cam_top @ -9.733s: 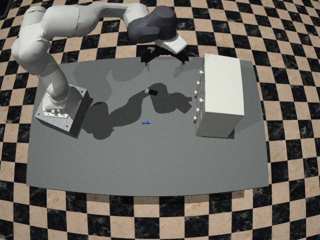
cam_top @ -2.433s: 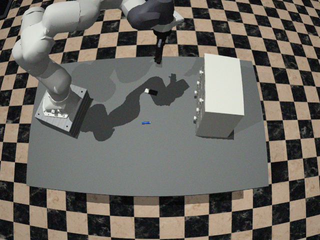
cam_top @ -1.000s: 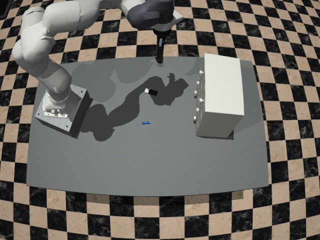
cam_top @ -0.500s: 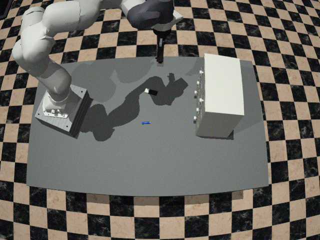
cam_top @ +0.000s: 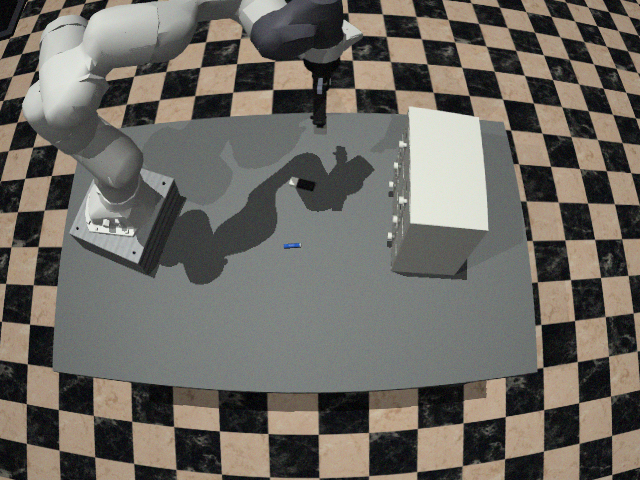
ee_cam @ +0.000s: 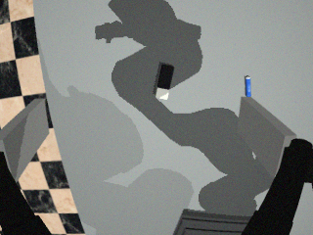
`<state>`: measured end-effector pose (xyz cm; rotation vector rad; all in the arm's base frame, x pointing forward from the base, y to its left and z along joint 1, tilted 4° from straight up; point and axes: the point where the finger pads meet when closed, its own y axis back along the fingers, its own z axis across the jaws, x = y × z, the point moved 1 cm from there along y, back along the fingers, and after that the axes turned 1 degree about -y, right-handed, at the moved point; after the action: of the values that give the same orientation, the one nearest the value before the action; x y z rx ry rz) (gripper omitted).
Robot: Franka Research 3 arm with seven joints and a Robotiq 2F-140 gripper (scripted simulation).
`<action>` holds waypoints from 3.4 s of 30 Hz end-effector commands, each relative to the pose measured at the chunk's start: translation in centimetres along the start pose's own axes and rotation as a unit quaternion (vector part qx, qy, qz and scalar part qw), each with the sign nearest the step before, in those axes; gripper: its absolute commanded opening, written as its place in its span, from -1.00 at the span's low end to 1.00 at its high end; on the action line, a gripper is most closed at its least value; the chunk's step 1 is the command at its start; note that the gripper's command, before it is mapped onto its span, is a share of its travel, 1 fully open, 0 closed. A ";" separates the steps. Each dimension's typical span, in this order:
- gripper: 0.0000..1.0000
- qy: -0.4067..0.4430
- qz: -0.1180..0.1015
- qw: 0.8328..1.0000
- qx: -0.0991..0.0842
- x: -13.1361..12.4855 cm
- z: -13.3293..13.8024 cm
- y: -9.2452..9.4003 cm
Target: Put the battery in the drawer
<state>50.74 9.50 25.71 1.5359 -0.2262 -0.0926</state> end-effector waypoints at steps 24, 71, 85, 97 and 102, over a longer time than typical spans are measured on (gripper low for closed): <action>1.00 -0.004 0.251 0.968 0.005 4.0 -0.2 -4.0; 1.00 0.068 0.503 0.861 -0.032 9.3 -0.3 -10.2; 1.00 0.004 0.562 0.827 0.004 9.2 -0.3 -10.4; 1.00 -0.004 0.566 0.825 0.010 9.2 -0.3 -10.4; 1.00 -0.004 0.566 0.825 0.010 9.2 -0.3 -10.4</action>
<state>60.50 7.63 16.02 1.1729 -1.0426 0.8686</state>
